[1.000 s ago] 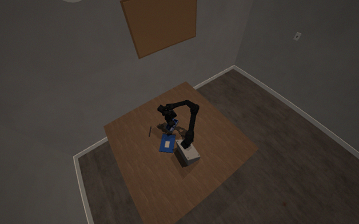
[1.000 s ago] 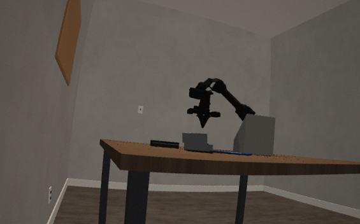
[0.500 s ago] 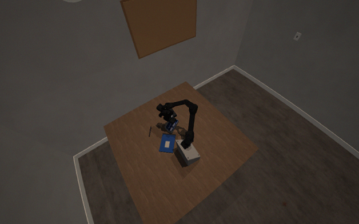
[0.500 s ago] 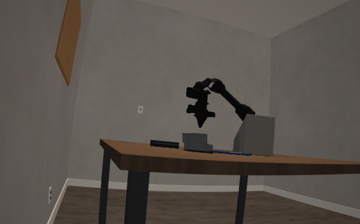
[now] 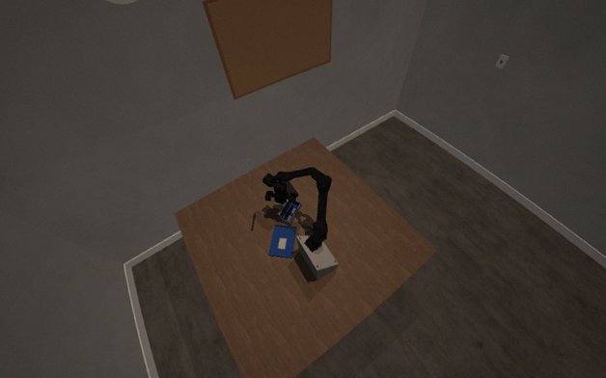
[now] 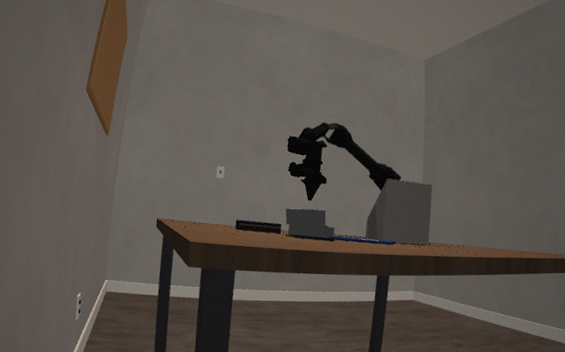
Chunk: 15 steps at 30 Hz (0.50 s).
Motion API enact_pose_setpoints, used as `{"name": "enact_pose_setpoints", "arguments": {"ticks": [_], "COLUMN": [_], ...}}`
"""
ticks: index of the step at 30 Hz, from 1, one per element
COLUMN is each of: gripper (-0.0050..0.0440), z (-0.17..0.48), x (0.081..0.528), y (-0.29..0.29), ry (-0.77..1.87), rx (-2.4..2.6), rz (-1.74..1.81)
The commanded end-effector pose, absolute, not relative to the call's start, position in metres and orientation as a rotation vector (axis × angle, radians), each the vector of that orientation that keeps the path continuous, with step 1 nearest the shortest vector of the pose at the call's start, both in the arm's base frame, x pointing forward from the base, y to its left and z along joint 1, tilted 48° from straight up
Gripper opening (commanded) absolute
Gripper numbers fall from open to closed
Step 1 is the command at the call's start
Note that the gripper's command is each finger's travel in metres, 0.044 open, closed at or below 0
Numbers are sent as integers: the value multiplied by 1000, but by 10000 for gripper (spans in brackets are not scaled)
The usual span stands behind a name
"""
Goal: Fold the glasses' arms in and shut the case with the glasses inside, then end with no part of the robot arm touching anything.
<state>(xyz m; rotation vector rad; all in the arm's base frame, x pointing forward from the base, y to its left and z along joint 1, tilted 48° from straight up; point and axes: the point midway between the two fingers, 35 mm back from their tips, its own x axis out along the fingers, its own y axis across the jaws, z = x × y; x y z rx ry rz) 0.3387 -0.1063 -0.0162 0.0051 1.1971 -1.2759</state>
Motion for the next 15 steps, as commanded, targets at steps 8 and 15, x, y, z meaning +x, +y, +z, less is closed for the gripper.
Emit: {"name": "enact_pose_setpoints", "arguments": {"ticks": [8,15], "gripper": [0,0], "z": [-20,-21], "x": [350,358], "y": [-110,-112], "ry": [1389,1521], "rx": [-226,-403], "rz": [-1081,-910]}}
